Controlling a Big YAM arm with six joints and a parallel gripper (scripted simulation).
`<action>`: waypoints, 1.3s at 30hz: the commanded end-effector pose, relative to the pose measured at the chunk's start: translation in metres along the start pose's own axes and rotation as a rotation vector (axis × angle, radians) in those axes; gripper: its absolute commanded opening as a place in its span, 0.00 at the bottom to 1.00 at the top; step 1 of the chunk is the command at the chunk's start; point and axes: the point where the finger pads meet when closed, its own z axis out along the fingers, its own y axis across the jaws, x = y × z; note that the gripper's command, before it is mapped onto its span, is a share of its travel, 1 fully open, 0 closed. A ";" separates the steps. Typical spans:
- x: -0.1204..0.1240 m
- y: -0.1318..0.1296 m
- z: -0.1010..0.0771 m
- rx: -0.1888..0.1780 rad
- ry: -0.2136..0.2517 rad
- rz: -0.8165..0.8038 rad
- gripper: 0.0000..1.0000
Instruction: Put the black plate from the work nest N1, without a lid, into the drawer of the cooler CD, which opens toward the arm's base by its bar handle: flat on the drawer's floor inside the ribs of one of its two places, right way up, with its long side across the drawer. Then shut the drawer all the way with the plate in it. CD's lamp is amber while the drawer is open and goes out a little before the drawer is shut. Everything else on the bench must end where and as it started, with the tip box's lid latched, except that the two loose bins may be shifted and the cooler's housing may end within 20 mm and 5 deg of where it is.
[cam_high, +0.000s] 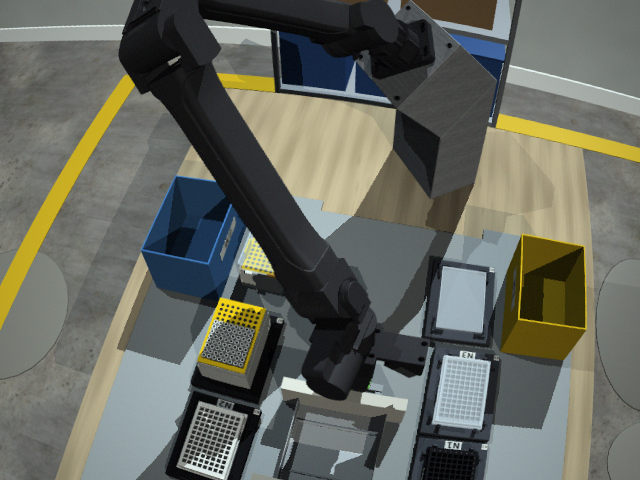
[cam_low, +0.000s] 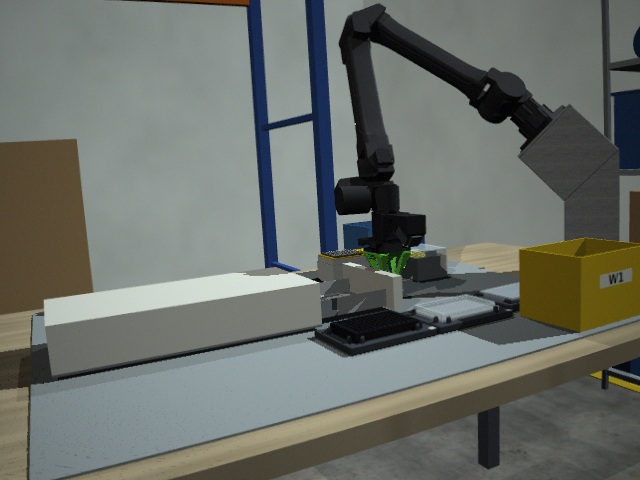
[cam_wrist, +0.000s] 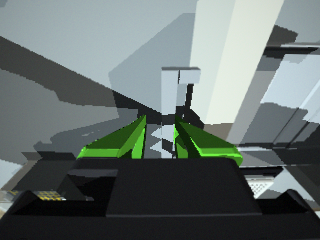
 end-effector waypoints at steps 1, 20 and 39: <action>0.011 0.006 -0.007 -0.007 0.007 -0.005 0.30; 0.011 0.014 -0.007 -0.009 0.008 -0.005 0.30; 0.011 0.014 -0.007 -0.009 0.008 -0.005 0.30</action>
